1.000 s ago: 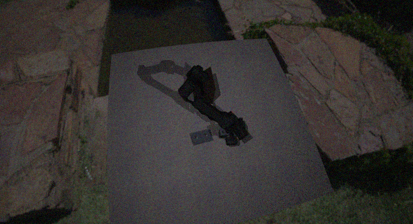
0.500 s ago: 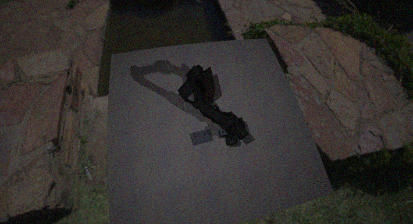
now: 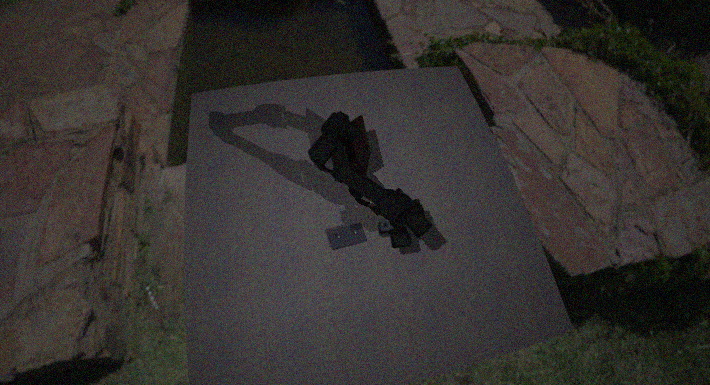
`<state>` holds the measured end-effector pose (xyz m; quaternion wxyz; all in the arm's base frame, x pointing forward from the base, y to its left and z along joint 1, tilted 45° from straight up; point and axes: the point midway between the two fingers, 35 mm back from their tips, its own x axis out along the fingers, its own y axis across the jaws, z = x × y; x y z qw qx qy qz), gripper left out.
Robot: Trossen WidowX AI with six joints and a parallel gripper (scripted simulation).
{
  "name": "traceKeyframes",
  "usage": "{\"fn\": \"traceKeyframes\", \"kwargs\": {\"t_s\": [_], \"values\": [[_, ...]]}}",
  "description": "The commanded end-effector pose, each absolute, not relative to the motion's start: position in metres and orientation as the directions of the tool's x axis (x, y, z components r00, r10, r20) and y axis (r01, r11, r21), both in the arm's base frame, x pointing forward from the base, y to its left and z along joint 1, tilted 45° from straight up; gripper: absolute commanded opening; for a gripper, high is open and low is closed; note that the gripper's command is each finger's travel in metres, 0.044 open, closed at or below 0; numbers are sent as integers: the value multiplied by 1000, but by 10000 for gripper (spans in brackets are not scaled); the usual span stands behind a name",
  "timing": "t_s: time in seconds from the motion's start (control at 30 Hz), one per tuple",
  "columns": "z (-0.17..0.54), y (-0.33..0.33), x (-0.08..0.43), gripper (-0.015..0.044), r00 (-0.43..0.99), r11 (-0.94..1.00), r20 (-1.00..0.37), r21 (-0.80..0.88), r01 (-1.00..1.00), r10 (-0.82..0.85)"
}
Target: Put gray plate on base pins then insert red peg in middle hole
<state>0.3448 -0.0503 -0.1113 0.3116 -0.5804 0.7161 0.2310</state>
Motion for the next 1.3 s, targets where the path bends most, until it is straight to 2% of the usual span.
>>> {"fn": "traceKeyframes", "kwargs": {"t_s": [0.0, 1.03, 1.27], "values": [[-102, -39, 350, 0, -128, 224, -721, -39, -974, -681], [-38, 29, 357, 0, -130, 226, -720, -38, -973, -682], [-34, 23, 358, 0, -130, 221, -722, -32, -975, -680]]}}
